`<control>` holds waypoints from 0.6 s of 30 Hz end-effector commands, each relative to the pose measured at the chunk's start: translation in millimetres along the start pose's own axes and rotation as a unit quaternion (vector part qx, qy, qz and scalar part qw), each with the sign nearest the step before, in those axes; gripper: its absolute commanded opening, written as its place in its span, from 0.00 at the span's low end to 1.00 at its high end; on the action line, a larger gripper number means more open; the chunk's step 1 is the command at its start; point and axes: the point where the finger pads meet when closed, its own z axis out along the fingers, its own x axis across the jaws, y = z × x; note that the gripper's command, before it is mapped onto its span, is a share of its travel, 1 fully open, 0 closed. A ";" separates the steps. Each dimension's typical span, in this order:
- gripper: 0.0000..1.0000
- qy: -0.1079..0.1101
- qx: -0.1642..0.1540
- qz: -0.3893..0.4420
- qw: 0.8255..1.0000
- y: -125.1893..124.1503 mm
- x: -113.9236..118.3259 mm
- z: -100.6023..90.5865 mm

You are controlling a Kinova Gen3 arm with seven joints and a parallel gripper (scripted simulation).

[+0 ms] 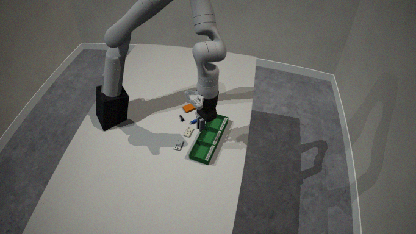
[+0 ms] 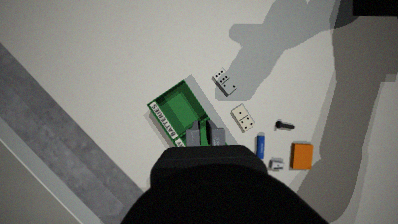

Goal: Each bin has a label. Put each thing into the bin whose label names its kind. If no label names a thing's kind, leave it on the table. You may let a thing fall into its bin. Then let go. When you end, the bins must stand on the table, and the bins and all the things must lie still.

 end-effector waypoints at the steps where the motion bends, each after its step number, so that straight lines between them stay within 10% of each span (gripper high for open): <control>1: 0.31 0.001 -0.008 -0.078 0.997 -17.2 -22.1 17.8; 15: 0.31 0.003 -0.004 -0.348 0.938 -23.2 -53.7 44.1; 18: 0.31 0.002 -0.008 -0.456 0.890 -23.1 -53.8 44.1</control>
